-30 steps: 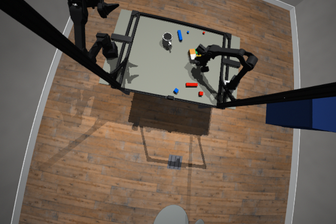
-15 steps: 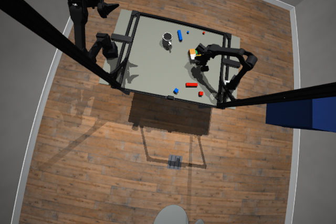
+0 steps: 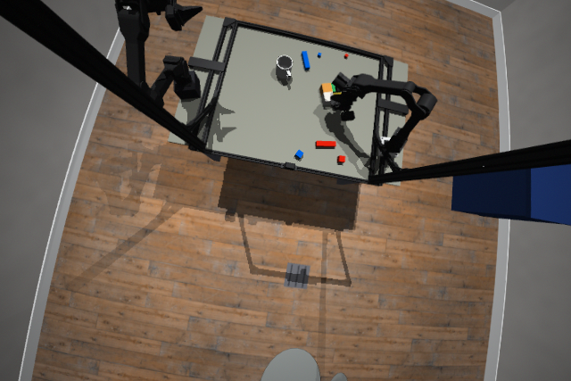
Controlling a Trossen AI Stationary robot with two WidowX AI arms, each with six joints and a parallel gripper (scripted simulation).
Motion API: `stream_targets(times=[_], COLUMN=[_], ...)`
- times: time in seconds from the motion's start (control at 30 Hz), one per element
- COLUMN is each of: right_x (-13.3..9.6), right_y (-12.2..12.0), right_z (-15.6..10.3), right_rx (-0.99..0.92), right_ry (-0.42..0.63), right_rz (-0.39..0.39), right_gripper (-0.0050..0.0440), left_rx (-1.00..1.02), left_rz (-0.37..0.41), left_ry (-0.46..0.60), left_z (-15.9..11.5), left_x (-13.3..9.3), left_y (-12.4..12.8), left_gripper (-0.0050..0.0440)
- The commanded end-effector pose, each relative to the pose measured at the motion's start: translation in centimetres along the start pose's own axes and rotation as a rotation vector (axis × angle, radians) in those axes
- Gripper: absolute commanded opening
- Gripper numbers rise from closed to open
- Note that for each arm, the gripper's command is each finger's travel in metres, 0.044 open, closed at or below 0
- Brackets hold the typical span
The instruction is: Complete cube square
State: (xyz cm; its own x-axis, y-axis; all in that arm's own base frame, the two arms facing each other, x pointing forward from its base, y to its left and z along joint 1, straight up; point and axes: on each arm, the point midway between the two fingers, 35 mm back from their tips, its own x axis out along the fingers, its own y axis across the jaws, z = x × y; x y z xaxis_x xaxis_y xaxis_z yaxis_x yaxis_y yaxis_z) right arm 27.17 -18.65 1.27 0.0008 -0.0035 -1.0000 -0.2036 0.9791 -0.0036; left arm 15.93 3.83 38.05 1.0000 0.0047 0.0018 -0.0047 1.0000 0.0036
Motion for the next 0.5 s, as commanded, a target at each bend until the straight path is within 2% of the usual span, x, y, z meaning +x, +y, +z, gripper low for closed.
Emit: stream_targets(times=[0.0,0.47], right_x=[0.05,0.05], right_y=[-0.17,-0.62], right_z=[0.01,0.02], right_rx=[-0.005,-0.005], right_ry=[0.000,0.000], right_rz=[0.004,0.004], right_gripper=[0.0000,0.0000], left_rx=[-0.004,-0.004], left_rz=[-0.005,-0.005], left_ry=[0.001,0.001], left_z=[-0.03,-0.03], left_x=[-0.01,-0.01], left_y=[-0.07,-0.07], left_gripper=[0.0400,0.0400])
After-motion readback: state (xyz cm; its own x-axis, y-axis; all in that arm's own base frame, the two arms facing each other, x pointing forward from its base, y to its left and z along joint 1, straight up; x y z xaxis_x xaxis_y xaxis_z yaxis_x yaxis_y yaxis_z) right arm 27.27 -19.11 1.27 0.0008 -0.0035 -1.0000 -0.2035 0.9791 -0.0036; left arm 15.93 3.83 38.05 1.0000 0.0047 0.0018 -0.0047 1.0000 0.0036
